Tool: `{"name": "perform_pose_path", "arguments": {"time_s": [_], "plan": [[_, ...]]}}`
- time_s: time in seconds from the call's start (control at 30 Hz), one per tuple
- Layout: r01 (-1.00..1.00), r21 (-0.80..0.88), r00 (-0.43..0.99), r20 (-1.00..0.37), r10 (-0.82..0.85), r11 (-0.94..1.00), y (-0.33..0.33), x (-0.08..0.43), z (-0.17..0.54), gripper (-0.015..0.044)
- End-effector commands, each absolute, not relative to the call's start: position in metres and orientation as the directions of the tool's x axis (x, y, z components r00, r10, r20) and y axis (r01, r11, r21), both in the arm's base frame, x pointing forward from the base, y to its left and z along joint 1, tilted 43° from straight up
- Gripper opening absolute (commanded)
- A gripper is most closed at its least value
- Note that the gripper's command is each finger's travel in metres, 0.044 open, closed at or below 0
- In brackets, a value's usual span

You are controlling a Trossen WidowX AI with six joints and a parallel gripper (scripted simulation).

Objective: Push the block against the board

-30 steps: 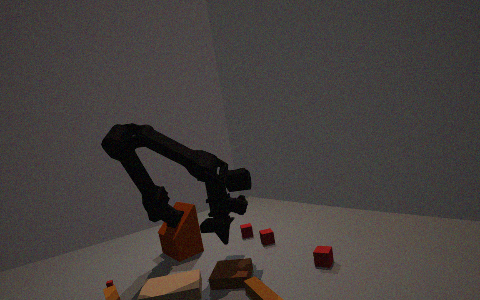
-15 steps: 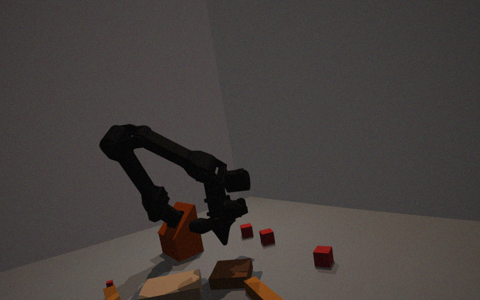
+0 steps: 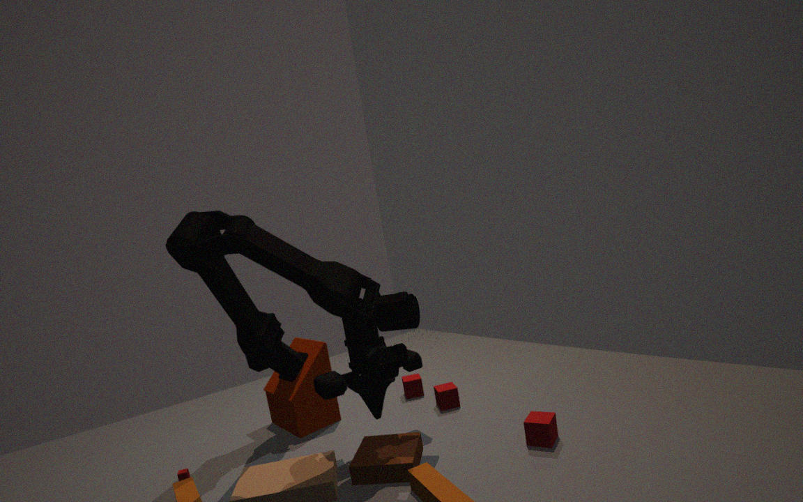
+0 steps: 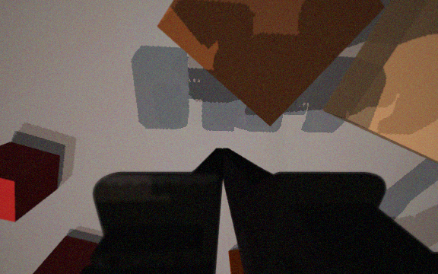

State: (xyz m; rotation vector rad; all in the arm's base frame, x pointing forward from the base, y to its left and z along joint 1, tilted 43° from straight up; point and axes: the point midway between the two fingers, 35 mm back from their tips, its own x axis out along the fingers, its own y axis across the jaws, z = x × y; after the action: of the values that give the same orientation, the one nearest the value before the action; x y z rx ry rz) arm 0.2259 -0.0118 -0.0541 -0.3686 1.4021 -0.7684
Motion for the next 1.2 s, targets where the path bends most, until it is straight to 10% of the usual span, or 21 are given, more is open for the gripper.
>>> {"name": "perform_pose_path", "arguments": {"time_s": [0.0,0.5,1.17], "plan": [[0.382,-0.629,-0.015,-0.737,-0.676,0.677,-0.019,0.226,-0.059,0.0],[0.784,-0.432,-0.016,-0.733,-0.681,0.446,-0.045,0.224,-0.077,0.0],[0.798,-0.419,-0.016,-0.734,-0.679,0.434,-0.055,0.236,-0.07,0.0]]}}
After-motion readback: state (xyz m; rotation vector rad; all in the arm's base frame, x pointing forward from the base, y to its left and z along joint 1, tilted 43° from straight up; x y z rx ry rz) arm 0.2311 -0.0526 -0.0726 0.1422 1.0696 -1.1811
